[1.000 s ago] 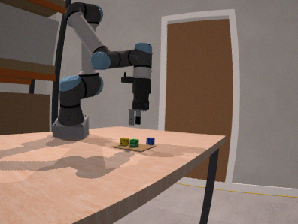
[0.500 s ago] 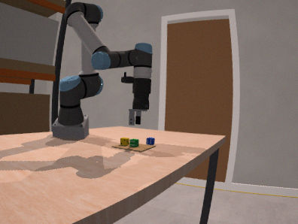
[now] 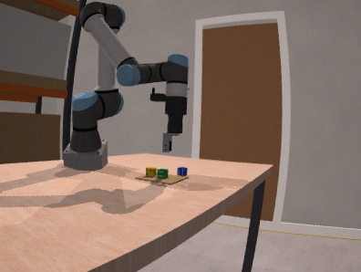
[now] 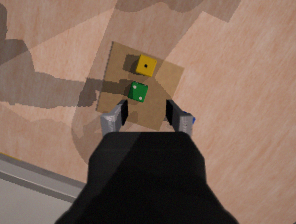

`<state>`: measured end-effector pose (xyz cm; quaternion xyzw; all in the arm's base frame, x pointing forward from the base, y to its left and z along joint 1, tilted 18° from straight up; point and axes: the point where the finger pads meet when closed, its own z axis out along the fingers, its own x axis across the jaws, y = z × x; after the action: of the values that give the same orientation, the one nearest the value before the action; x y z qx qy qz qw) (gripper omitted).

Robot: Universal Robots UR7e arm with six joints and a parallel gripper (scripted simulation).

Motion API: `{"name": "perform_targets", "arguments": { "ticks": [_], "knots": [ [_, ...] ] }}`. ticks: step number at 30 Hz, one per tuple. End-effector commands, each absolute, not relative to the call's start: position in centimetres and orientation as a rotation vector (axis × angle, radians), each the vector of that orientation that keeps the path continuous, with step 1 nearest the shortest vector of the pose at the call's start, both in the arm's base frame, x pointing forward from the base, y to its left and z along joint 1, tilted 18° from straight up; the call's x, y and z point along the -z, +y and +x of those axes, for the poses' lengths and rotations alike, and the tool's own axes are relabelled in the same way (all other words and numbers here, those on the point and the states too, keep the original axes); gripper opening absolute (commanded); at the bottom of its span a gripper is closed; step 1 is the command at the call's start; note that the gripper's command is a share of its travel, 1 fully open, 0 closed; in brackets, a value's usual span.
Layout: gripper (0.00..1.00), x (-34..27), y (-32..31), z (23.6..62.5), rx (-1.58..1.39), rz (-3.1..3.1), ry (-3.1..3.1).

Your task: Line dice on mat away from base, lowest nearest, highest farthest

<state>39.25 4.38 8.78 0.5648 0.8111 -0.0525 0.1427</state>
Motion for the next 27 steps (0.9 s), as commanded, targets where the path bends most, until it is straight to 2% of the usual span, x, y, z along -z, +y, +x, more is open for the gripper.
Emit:
{"name": "perform_targets", "arguments": {
  "ticks": [1,27],
  "knots": [
    [1.0,-8.6,5.0,39.5,0.173,1.503,2.428],
    [1.0,-7.2,10.5,40.9,0.324,0.446,2.877]
  ]
}}
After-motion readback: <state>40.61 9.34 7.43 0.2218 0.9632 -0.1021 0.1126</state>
